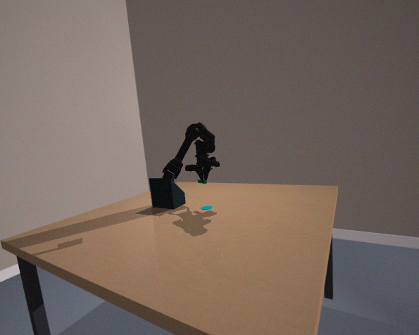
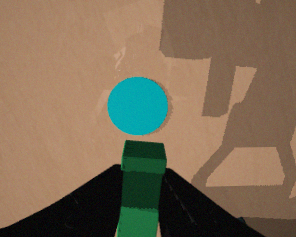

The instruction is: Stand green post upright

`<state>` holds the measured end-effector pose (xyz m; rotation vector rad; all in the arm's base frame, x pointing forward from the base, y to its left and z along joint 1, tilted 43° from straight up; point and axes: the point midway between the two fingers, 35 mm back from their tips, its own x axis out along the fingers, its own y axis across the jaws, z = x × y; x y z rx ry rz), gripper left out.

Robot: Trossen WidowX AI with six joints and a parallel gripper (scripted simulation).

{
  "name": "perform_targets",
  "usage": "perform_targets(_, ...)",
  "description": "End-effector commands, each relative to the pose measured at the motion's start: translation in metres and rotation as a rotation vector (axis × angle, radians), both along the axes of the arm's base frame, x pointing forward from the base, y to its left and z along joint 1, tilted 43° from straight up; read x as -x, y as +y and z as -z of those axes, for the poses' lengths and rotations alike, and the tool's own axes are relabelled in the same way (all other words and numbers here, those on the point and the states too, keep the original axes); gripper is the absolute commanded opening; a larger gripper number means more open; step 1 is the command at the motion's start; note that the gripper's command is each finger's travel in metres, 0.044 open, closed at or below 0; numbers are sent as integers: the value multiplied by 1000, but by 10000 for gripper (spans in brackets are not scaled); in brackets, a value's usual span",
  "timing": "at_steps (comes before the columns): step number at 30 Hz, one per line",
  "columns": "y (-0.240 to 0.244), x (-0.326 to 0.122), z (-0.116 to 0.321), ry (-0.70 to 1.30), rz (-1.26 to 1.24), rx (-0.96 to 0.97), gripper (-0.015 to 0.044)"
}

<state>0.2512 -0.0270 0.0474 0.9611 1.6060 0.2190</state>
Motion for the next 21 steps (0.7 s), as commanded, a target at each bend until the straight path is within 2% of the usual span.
perform_targets(1,5,3,-5,-21,-15,-3,22)
perform_targets(21,12,12,0,-15,-31,110,22)
